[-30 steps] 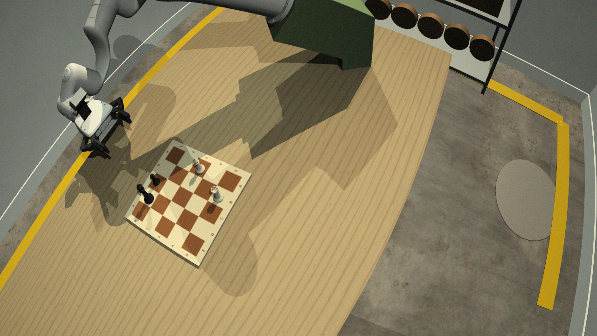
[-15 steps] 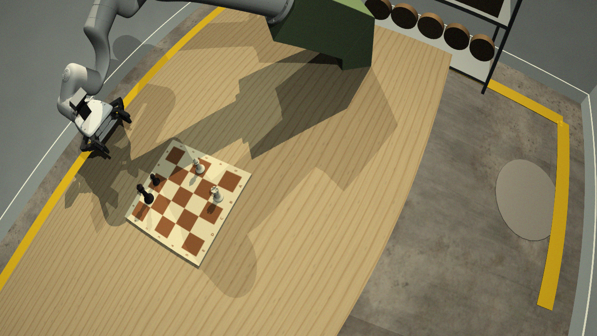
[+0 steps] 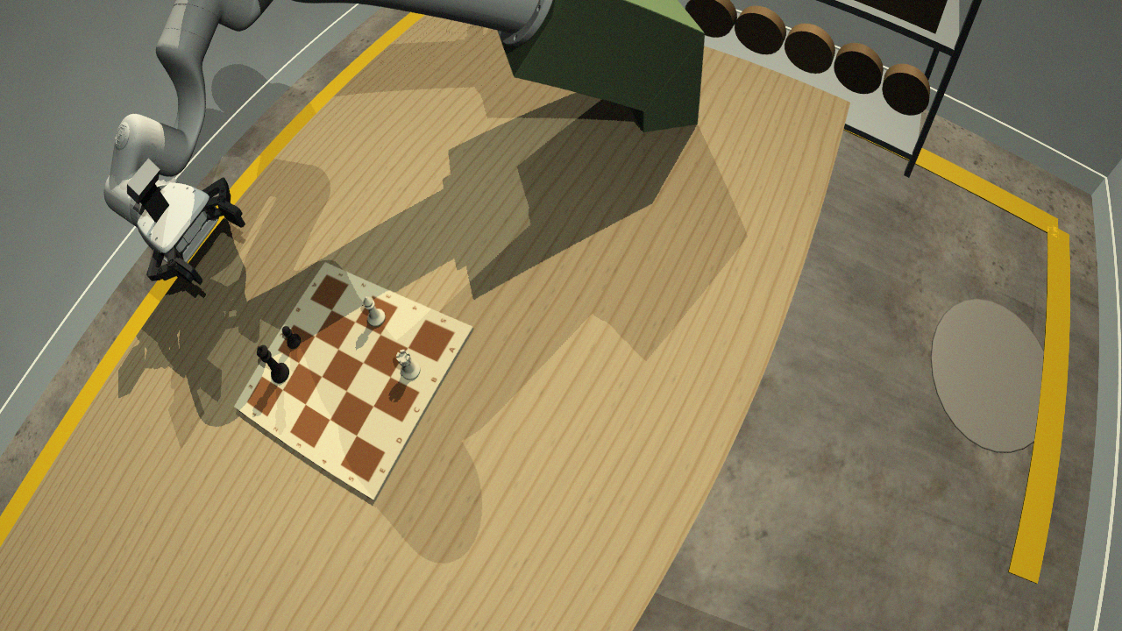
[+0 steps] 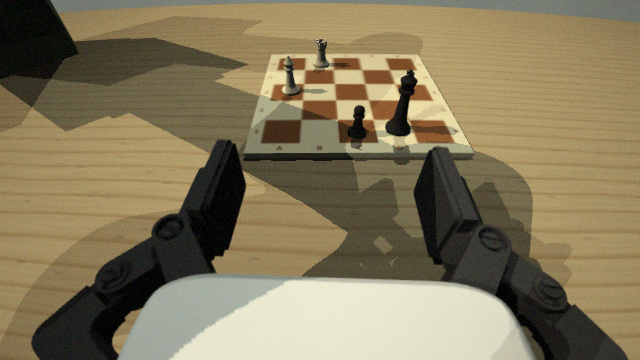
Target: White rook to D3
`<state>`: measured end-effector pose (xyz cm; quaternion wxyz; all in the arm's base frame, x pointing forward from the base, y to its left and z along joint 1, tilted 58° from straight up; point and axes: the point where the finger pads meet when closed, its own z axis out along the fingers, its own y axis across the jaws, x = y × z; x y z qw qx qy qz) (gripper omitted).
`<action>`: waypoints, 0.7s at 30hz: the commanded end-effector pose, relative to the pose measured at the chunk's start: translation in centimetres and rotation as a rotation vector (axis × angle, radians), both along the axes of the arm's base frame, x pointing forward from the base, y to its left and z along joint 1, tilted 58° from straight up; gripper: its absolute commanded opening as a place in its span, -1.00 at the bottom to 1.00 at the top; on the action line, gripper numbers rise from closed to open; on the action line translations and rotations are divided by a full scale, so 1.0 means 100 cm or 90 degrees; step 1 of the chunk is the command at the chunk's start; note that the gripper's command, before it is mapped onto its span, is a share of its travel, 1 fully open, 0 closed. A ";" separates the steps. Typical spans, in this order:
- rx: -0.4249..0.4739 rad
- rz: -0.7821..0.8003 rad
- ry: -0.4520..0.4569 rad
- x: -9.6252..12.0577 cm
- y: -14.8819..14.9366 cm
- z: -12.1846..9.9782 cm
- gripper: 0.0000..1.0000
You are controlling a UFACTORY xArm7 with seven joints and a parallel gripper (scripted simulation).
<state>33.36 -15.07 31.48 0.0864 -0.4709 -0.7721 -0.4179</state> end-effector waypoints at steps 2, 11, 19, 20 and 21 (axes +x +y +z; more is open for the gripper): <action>-0.001 0.000 -0.001 -0.009 0.010 0.009 1.00; -0.001 0.000 -0.001 -0.040 0.045 0.039 1.00; -0.001 0.000 -0.001 -0.045 0.051 0.044 1.00; -0.002 0.001 -0.001 -0.044 0.050 0.043 1.00; -0.007 0.001 0.000 -0.044 0.051 0.042 1.00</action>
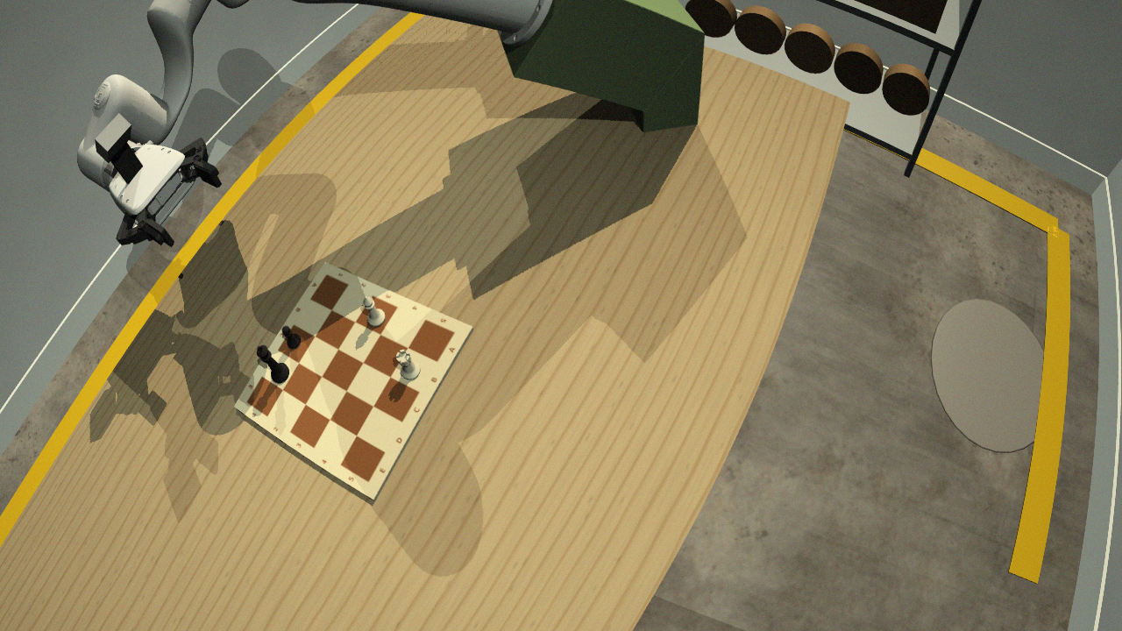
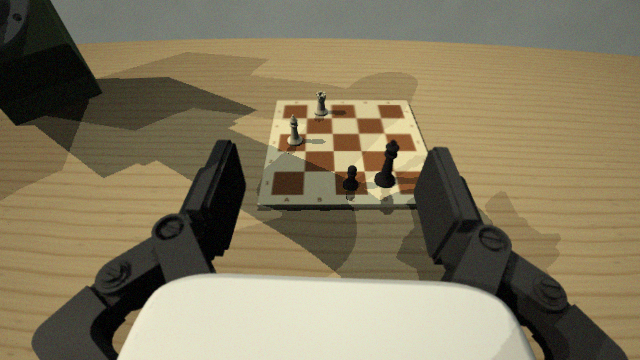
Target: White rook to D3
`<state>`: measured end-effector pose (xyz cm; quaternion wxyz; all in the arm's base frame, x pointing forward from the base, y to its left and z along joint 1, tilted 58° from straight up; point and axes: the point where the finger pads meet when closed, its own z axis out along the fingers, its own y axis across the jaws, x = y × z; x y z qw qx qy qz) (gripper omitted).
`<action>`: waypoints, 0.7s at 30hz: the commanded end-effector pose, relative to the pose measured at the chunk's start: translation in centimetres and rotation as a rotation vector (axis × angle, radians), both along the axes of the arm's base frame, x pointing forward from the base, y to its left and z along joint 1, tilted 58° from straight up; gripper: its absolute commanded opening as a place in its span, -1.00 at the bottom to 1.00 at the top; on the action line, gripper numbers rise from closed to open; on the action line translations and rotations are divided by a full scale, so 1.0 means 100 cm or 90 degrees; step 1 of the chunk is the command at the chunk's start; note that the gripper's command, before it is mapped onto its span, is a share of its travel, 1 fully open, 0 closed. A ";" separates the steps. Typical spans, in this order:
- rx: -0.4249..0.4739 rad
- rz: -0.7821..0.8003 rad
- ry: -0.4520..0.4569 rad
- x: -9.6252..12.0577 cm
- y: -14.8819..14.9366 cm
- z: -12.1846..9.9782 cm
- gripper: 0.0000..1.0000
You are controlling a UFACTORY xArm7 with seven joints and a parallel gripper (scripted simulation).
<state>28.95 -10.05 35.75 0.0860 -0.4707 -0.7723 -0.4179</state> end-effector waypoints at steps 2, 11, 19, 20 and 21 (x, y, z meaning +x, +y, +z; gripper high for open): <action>-0.038 0.005 0.008 0.004 0.006 -0.005 1.00; -0.379 0.070 0.052 0.033 0.051 -0.052 1.00; -0.638 0.155 0.037 0.051 0.085 -0.085 1.00; -0.670 0.174 0.026 0.057 0.098 -0.096 1.00; -0.707 0.187 0.023 0.057 0.098 -0.096 1.00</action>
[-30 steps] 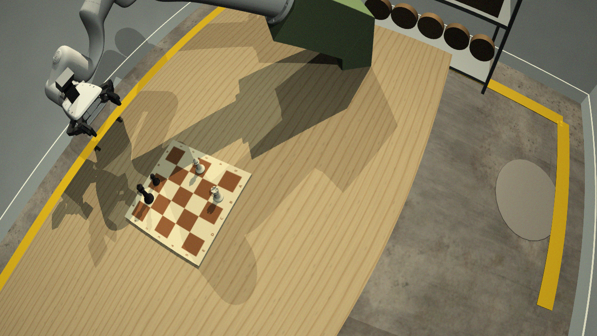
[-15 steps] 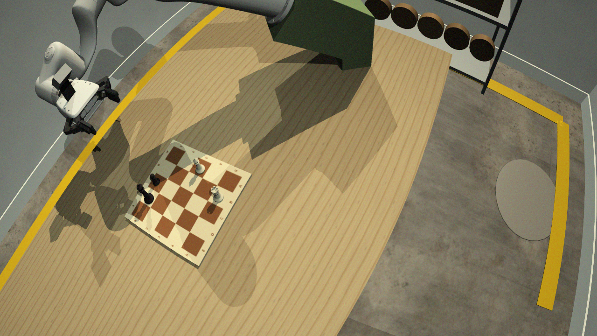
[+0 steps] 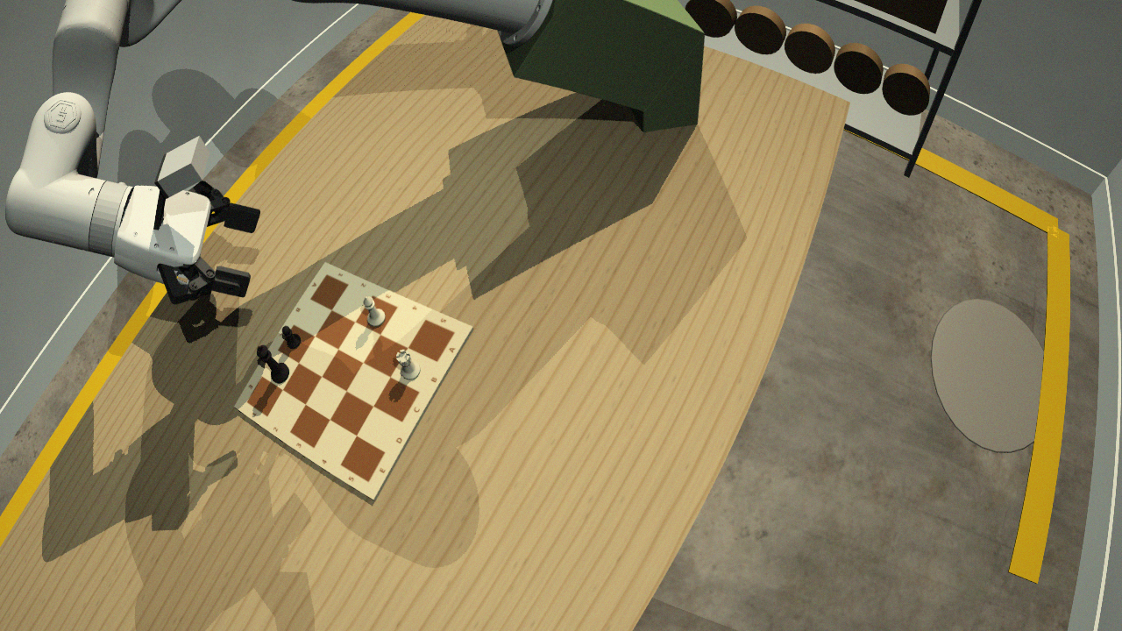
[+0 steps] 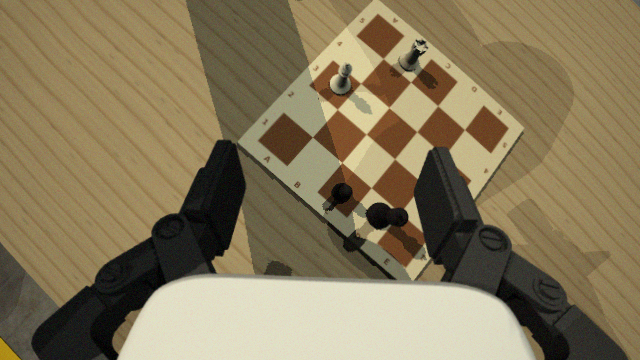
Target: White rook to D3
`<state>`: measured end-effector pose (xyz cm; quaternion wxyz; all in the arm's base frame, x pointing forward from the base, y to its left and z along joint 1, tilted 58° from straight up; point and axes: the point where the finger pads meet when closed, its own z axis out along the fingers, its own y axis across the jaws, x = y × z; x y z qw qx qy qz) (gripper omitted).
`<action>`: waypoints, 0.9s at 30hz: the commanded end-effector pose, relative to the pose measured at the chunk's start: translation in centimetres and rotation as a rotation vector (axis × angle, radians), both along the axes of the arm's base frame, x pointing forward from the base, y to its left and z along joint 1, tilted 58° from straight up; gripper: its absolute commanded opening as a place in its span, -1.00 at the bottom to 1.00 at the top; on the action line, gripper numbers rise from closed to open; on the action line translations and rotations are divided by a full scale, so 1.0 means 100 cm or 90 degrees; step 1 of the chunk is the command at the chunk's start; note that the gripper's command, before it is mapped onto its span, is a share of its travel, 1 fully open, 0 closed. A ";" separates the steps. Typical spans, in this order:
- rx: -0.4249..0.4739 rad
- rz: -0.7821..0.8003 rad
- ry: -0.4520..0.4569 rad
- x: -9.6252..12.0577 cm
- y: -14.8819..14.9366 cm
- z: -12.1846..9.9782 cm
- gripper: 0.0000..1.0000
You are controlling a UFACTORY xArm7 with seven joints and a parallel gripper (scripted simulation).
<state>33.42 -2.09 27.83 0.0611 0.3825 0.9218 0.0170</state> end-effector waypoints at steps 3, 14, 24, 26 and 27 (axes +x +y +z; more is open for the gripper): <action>-0.230 0.100 -0.014 0.017 0.032 -0.028 1.00; -0.520 0.328 -0.059 0.025 0.089 -0.074 1.00; -0.666 0.506 -0.094 0.018 0.132 -0.114 1.00; -0.666 0.506 -0.094 0.018 0.132 -0.114 1.00; -0.666 0.506 -0.094 0.018 0.132 -0.114 1.00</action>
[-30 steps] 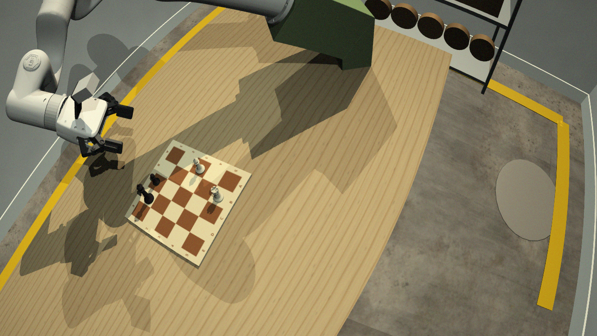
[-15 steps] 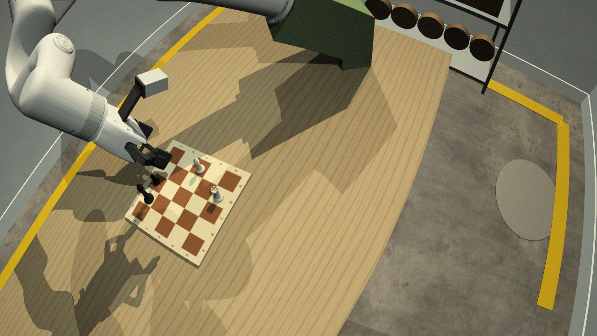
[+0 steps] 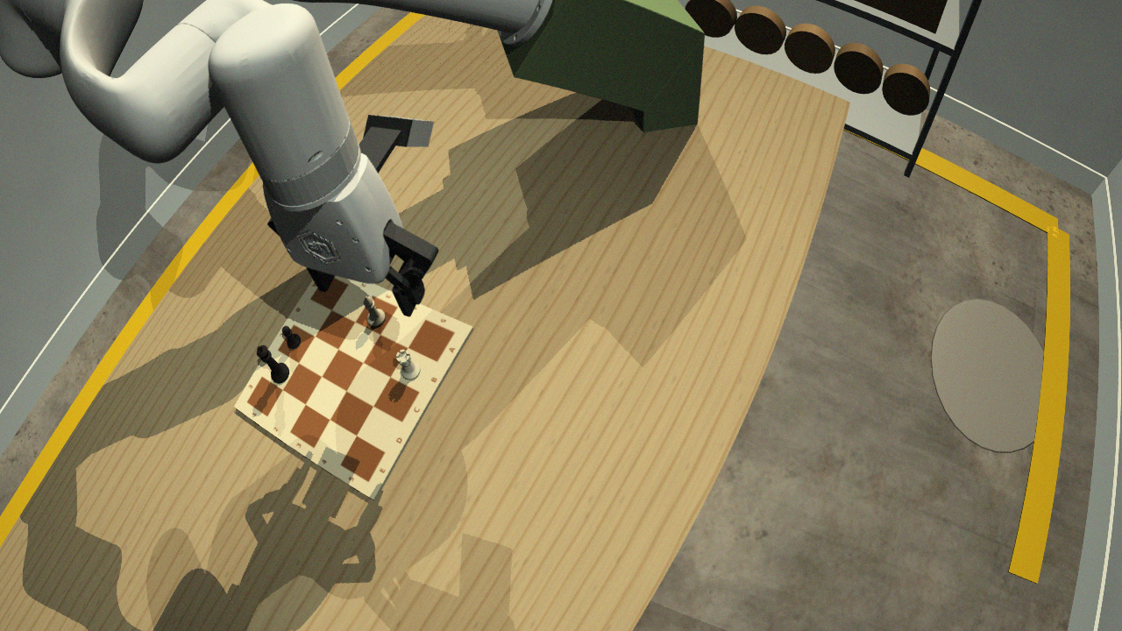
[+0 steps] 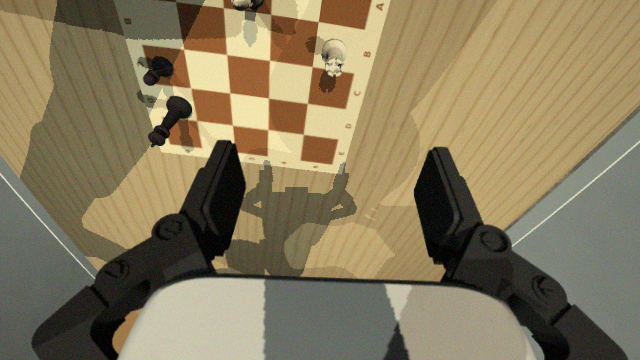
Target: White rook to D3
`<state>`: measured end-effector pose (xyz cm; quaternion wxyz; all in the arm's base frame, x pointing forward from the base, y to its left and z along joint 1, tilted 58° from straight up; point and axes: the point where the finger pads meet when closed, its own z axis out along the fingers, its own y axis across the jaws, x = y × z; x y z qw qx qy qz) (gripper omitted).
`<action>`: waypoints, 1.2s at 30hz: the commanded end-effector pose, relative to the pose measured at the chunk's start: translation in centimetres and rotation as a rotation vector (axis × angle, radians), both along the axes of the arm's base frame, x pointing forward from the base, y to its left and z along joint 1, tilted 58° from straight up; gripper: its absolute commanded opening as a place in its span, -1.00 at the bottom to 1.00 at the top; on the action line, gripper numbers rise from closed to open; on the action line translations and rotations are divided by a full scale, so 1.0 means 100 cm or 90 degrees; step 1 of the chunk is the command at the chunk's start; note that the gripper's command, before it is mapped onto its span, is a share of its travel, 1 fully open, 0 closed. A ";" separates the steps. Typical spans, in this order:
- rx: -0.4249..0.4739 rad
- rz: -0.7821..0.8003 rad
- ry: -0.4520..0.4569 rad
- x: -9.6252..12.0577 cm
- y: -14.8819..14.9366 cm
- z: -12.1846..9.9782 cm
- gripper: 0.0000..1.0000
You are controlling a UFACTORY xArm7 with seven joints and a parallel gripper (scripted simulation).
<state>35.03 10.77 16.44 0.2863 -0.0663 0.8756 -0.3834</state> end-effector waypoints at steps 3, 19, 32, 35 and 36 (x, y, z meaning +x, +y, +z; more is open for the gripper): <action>-0.004 0.005 -0.005 0.002 0.003 -0.001 1.00; -0.005 0.006 -0.003 0.002 0.003 -0.001 1.00; -0.193 0.185 0.208 0.013 -0.008 -0.010 1.00; -0.211 0.203 0.227 0.015 -0.009 -0.012 1.00; -0.265 0.254 0.288 0.016 -0.011 -0.013 1.00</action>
